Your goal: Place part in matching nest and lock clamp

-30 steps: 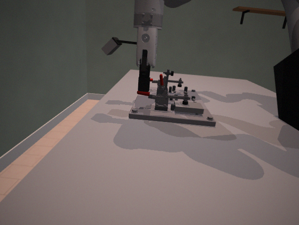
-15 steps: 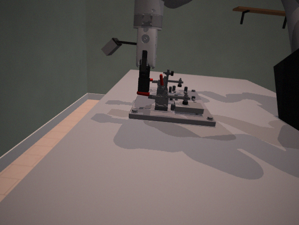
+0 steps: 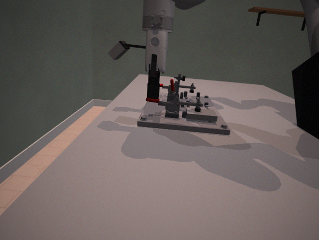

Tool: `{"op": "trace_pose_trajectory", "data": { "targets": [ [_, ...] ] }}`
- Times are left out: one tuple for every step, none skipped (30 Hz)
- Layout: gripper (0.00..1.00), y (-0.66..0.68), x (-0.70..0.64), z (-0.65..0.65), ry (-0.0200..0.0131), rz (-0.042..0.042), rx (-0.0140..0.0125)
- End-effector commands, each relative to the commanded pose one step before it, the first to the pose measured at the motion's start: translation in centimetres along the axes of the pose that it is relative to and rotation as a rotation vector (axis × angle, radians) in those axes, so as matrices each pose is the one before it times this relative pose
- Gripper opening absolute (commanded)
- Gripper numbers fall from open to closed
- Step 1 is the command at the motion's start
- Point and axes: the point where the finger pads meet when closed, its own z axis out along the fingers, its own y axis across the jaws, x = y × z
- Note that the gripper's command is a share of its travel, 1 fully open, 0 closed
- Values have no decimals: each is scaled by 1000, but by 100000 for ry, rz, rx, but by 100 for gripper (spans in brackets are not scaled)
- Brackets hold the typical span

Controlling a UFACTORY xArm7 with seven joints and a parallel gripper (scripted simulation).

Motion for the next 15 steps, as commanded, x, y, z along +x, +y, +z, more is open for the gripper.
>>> {"op": "trace_pose_trajectory", "data": {
  "targets": [
    [0, -93, 104, -98, 273, -41, 191],
    [0, 0, 0, 0, 0, 0, 0],
    [0, 0, 0, 0, 0, 0, 0],
    [0, 0, 0, 0, 0, 0, 0],
    [0, 0, 0, 0, 0, 0, 0],
    [0, 0, 0, 0, 0, 0, 0],
    [0, 0, 0, 0, 0, 0, 0],
    [0, 0, 0, 0, 0, 0, 0],
    [0, 0, 0, 0, 0, 0, 0],
    [0, 0, 0, 0, 0, 0, 0],
    [0, 0, 0, 2, 0, 0, 0],
    [0, 0, 0, 13, 0, 0, 0],
    [0, 0, 0, 27, 0, 0, 0],
    [0, 0, 0, 37, 0, 0, 0],
    [0, 0, 0, 41, 0, 0, 0]
  ]
}}
